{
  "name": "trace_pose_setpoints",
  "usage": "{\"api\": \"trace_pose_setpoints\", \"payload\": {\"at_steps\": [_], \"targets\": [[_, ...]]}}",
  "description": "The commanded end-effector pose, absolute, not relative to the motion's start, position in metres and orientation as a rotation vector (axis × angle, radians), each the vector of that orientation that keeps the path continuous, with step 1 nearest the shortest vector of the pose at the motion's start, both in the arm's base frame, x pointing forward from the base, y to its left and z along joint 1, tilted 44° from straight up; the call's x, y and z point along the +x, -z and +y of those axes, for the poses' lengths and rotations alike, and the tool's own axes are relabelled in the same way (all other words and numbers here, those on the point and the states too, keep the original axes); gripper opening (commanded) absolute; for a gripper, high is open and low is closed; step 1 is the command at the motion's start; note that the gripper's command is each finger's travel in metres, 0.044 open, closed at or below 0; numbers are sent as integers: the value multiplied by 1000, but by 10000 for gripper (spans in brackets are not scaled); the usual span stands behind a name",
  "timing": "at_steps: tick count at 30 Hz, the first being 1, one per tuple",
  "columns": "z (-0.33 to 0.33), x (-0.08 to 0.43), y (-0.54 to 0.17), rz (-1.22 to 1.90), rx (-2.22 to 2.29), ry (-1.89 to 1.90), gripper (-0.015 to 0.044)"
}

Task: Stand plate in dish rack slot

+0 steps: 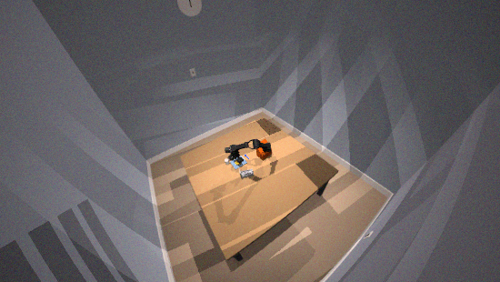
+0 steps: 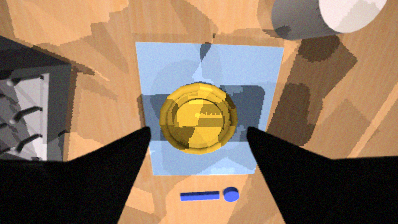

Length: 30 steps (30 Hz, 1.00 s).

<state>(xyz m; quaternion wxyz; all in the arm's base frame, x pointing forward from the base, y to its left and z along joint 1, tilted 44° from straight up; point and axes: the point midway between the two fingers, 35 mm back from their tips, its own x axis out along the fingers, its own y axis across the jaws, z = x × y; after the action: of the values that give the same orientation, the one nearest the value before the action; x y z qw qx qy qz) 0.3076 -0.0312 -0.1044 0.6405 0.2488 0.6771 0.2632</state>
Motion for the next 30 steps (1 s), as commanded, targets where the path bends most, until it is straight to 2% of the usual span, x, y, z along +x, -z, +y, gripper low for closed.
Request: {"api": "trace_pose_setpoints", "payload": {"at_steps": [1, 24, 30], "targets": [[-27, 307, 109, 1545, 575, -599, 400], [-12, 306, 125, 1544, 576, -602, 400], [-12, 306, 125, 1544, 576, -602, 360]]}}
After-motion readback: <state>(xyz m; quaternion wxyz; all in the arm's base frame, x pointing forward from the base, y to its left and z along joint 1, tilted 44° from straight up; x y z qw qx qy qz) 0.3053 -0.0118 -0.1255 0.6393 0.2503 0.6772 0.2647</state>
